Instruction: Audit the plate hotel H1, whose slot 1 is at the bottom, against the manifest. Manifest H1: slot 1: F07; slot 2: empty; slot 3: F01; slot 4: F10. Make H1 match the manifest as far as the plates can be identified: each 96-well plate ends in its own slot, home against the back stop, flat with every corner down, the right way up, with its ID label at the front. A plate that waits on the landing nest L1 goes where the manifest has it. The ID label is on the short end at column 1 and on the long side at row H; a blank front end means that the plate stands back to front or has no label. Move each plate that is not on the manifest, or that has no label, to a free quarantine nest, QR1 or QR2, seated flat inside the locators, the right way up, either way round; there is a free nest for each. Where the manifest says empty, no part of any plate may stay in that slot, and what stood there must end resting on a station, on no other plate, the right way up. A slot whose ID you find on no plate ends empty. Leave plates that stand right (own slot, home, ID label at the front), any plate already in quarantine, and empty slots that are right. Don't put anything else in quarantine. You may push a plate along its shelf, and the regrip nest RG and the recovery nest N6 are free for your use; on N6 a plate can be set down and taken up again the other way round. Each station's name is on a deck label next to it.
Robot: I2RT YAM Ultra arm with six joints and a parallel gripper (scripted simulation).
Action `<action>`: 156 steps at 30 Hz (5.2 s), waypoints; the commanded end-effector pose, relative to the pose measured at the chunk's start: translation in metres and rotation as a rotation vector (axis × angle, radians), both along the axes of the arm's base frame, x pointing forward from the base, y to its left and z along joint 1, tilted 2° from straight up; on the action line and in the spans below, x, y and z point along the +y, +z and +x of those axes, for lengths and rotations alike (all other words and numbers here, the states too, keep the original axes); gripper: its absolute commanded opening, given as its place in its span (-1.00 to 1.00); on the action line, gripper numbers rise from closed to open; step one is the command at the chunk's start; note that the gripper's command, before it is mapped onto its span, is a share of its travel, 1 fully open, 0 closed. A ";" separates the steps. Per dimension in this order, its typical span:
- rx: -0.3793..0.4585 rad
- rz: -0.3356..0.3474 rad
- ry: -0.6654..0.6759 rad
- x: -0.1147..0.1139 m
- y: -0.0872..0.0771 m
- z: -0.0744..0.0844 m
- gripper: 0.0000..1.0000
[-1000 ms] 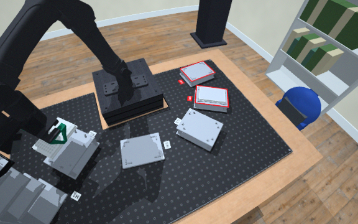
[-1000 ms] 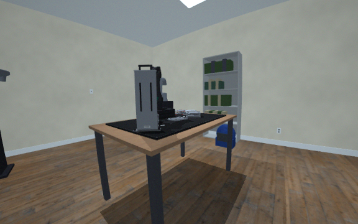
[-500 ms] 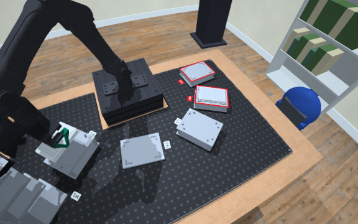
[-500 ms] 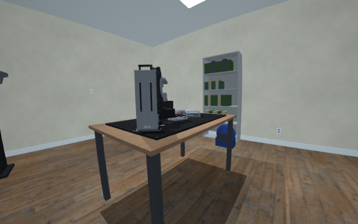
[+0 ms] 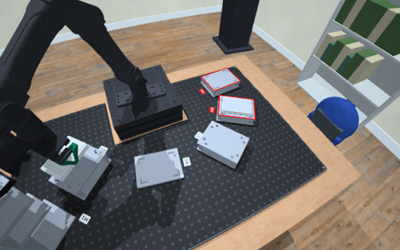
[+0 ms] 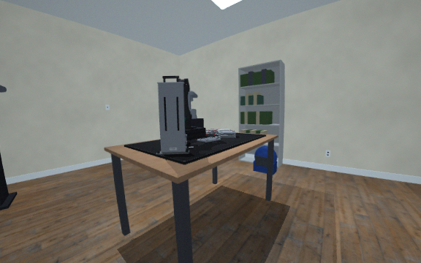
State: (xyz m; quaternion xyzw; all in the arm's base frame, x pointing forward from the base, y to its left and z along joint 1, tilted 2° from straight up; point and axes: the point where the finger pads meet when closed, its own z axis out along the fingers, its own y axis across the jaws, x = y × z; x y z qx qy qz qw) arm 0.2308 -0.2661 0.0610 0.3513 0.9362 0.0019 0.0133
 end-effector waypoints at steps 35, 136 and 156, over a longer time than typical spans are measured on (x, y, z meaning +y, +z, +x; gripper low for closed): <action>-0.020 -0.023 -0.001 -0.003 -0.008 0.003 0.72; -0.020 -0.023 -0.001 -0.004 -0.061 0.005 1.00; -0.020 -0.023 -0.001 -0.003 -0.015 0.003 1.00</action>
